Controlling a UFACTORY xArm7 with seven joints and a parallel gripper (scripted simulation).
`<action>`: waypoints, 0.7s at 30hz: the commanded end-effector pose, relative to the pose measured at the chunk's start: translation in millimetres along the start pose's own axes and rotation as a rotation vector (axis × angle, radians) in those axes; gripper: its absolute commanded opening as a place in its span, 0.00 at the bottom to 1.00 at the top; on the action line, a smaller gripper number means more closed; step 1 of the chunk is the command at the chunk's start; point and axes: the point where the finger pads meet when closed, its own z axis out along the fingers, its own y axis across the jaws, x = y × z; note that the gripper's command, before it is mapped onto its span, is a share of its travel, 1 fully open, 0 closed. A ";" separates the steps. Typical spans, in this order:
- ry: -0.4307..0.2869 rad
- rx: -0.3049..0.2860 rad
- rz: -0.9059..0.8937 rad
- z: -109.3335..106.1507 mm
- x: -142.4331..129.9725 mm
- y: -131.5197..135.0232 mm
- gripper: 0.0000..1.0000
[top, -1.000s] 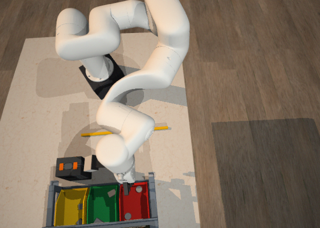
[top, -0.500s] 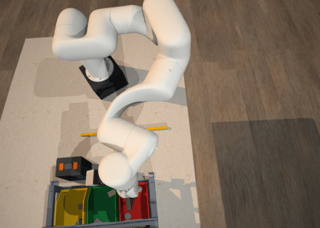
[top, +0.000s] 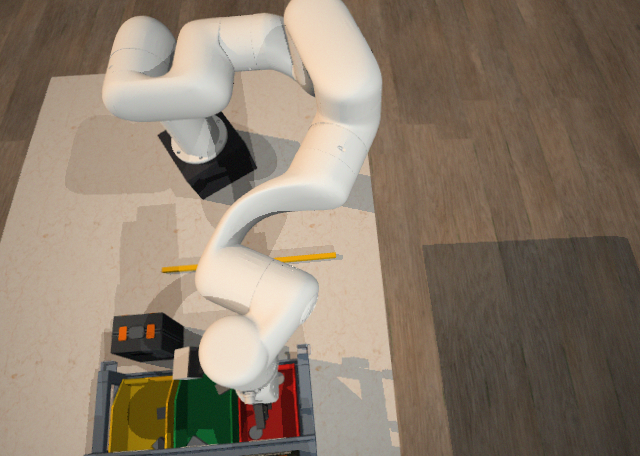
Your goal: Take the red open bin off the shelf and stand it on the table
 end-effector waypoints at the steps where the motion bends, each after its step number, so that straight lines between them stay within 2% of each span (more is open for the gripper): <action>1: -0.001 0.004 0.000 -2.1 0.3 2.4 1.00; 21: -0.001 0.004 0.000 -2.1 1.1 7.9 1.00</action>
